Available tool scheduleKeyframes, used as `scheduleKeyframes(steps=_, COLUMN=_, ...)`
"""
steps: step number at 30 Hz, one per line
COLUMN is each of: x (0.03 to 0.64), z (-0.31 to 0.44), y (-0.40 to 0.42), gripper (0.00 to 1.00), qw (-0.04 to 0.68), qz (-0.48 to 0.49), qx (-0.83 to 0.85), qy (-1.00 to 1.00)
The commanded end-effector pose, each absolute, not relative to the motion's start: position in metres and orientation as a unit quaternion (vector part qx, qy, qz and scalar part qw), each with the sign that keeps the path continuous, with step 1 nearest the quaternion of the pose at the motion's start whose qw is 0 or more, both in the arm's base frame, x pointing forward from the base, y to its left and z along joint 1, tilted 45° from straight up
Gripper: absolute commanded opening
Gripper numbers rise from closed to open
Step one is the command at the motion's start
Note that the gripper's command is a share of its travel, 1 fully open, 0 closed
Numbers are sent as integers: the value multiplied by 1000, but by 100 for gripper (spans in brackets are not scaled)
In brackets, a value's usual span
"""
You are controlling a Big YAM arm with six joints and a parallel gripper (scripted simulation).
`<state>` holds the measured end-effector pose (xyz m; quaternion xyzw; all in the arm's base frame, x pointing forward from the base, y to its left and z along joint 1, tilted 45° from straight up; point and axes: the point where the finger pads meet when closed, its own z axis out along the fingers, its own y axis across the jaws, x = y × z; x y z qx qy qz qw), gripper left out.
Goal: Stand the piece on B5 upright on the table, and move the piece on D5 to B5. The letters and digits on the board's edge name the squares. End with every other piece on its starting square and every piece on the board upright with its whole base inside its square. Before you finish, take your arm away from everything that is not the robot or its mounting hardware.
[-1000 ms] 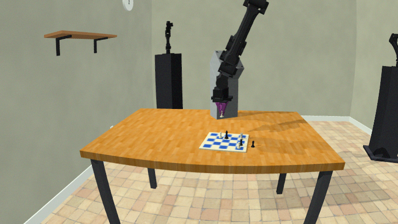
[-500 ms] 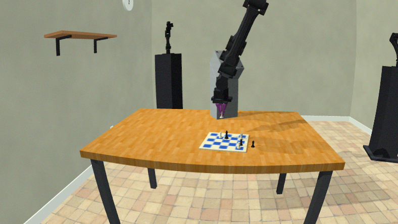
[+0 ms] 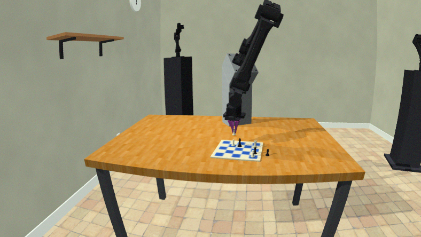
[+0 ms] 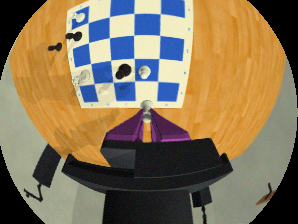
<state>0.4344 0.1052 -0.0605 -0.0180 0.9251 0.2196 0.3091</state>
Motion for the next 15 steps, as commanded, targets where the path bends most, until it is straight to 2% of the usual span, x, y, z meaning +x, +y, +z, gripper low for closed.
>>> scheduleKeyframes(steps=1, x=445, z=-69, y=114, gripper=0, qw=312, qz=225, qx=-12, qy=923)
scheduleKeyframes(steps=15, x=464, z=-81, y=119, gripper=0, qw=320, qz=225, qx=-7, qy=920)
